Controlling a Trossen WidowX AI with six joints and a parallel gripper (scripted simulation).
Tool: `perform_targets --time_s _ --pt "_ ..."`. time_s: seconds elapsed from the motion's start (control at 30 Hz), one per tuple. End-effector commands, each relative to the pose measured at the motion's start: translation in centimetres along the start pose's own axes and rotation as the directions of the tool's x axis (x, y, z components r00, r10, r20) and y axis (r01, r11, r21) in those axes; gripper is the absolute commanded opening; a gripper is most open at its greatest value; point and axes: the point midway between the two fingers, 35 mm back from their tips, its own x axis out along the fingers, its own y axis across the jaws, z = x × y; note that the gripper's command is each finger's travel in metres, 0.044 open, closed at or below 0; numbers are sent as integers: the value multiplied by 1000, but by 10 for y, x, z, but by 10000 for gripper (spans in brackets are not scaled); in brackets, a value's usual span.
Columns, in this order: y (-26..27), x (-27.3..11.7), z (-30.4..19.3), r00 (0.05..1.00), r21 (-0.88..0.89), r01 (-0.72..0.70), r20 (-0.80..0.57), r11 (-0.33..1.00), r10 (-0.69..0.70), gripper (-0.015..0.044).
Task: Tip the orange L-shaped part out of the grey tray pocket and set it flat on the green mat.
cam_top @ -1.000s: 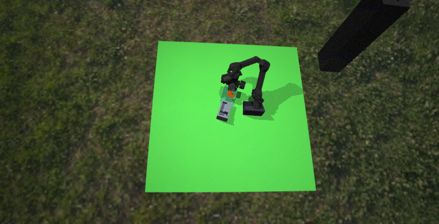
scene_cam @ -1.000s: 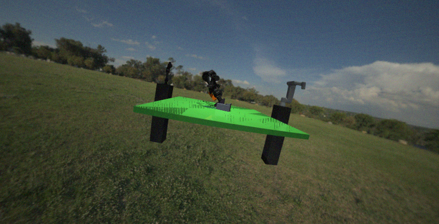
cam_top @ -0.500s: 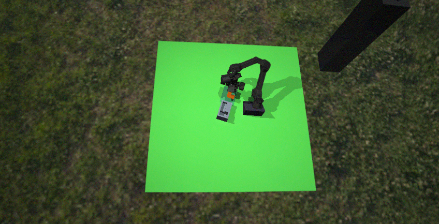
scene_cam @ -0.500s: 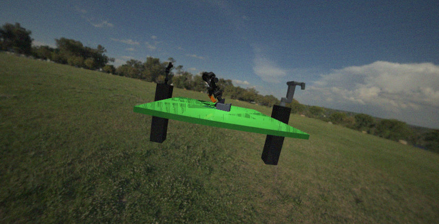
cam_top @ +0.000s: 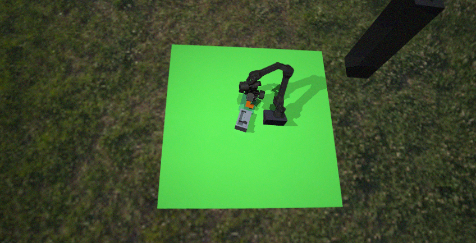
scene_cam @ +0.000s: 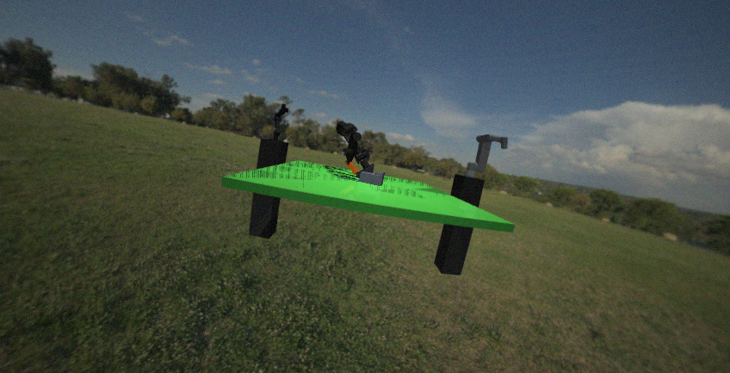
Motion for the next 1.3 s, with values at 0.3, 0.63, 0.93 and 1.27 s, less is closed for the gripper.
perform_targets --time_s 0.3,0.63,0.93,1.27 --pt "1 21 -1 1000 -3 0 -6 1000 0 0" --pt "1 32 -2 1000 -3 0 -7 1000 0 0" --pt "1 32 -1 1000 0 -2 -3 1000 2 26" --pt "0 26 0 1000 -4 -2 -1 1000 2 289"
